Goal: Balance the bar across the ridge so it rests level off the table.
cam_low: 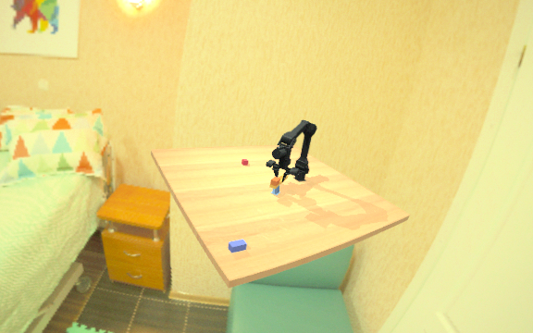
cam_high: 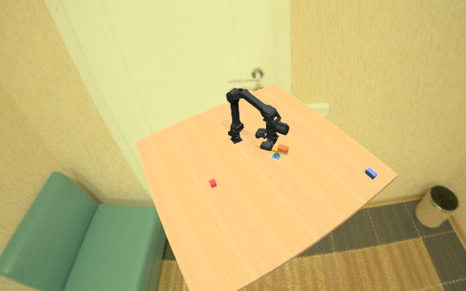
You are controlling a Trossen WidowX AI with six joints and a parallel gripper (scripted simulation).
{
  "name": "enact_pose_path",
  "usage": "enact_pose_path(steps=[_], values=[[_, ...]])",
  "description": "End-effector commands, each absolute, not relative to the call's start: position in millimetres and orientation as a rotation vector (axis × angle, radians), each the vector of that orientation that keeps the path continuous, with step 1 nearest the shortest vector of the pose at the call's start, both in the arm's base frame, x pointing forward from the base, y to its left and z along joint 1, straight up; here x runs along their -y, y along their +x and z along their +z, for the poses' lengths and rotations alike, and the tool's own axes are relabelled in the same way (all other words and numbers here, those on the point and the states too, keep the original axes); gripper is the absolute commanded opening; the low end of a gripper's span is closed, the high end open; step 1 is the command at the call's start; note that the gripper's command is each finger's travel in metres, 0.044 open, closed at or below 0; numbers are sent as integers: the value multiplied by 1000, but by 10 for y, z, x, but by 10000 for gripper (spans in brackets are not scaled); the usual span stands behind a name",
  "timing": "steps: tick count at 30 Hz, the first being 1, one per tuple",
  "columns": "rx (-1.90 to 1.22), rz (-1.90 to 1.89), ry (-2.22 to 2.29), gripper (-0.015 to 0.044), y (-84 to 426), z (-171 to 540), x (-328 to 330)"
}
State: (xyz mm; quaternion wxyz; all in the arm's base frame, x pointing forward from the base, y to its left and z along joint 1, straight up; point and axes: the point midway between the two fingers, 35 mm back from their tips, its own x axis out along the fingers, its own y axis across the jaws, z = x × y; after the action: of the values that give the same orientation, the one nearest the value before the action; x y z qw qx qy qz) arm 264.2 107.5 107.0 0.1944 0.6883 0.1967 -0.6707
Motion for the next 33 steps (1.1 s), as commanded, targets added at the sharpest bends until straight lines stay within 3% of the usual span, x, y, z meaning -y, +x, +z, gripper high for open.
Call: enact_pose_path(steps=[1,4,33], values=[[-551,-1880,1930,105,2642,1071,-1075],[-551,-1880,1930,167,2642,1071,-1075],[-551,-1880,1930,171,2642,1071,-1075]])
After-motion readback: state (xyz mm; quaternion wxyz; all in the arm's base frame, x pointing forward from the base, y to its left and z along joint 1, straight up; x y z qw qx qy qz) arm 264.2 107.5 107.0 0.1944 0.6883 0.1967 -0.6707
